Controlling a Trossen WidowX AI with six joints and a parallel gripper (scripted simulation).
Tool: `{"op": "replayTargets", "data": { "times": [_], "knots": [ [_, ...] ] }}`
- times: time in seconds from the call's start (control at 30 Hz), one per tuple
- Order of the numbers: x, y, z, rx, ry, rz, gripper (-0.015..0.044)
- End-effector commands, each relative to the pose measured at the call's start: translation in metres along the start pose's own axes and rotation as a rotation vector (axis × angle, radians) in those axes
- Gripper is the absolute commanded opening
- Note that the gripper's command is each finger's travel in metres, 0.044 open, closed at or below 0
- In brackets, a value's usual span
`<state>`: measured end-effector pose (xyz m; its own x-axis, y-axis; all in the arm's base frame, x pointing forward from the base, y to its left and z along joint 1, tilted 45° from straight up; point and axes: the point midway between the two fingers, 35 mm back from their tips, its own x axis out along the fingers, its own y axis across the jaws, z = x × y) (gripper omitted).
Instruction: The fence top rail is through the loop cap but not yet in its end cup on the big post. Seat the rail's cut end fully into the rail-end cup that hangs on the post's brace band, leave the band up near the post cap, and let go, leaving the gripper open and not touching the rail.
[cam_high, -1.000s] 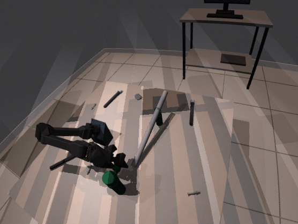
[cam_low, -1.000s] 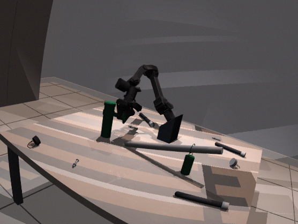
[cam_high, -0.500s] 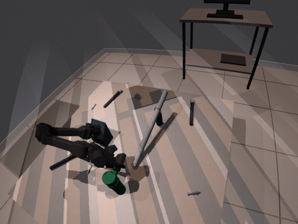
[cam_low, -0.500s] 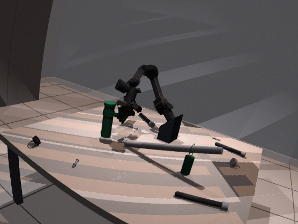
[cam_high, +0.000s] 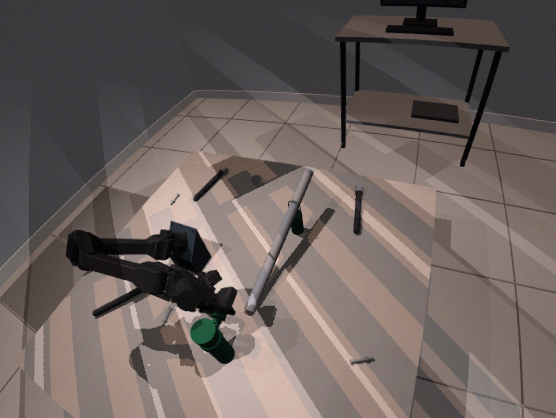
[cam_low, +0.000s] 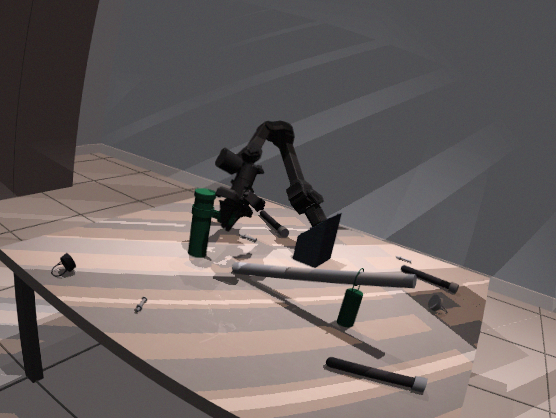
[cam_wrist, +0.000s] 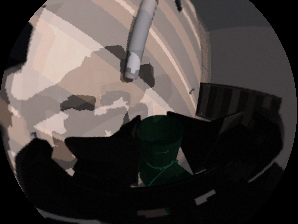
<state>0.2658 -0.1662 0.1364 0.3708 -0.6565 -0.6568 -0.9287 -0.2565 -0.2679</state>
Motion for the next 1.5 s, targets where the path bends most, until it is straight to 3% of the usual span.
{"op": "replayTargets", "data": {
  "times": [0.0, 1.47],
  "knots": [
    [0.002, -0.003, 0.001, 0.023, 0.010, -0.001, 0.0000],
    [0.011, -0.018, -0.001, 0.189, 0.105, -0.001, 0.0000]
  ]
}}
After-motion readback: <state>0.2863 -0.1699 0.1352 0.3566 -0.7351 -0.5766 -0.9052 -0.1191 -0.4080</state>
